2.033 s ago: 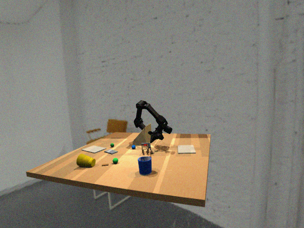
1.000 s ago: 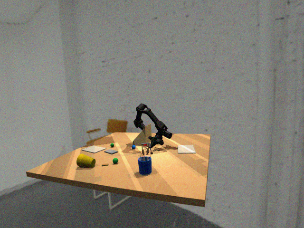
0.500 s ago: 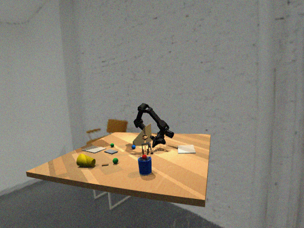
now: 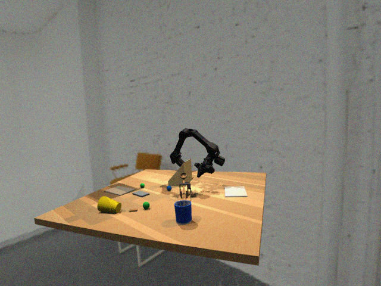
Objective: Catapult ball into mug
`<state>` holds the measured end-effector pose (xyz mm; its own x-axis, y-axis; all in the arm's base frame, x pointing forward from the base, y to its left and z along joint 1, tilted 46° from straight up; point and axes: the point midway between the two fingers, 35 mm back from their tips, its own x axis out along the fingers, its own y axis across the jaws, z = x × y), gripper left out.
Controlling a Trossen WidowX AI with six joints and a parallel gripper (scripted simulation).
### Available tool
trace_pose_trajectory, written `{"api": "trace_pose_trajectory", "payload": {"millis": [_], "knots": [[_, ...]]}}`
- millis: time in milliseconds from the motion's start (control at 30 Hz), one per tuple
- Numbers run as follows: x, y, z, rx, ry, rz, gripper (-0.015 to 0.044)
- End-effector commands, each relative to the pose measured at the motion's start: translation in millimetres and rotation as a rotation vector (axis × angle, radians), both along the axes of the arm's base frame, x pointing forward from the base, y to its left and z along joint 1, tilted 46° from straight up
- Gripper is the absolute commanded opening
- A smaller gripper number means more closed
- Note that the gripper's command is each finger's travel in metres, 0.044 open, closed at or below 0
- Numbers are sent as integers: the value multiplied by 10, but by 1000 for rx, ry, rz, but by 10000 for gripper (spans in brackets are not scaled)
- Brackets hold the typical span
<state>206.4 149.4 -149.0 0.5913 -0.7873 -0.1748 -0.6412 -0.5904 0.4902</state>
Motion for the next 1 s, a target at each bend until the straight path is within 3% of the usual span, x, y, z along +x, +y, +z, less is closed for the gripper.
{"api": "trace_pose_trajectory", "payload": {"millis": [0,433,967], "knots": [[41,-44,-23,11,-7,-22,105],[359,213,-72,300,-189,-166,440],[900,567,-82,669,-444,-357,440]]}}
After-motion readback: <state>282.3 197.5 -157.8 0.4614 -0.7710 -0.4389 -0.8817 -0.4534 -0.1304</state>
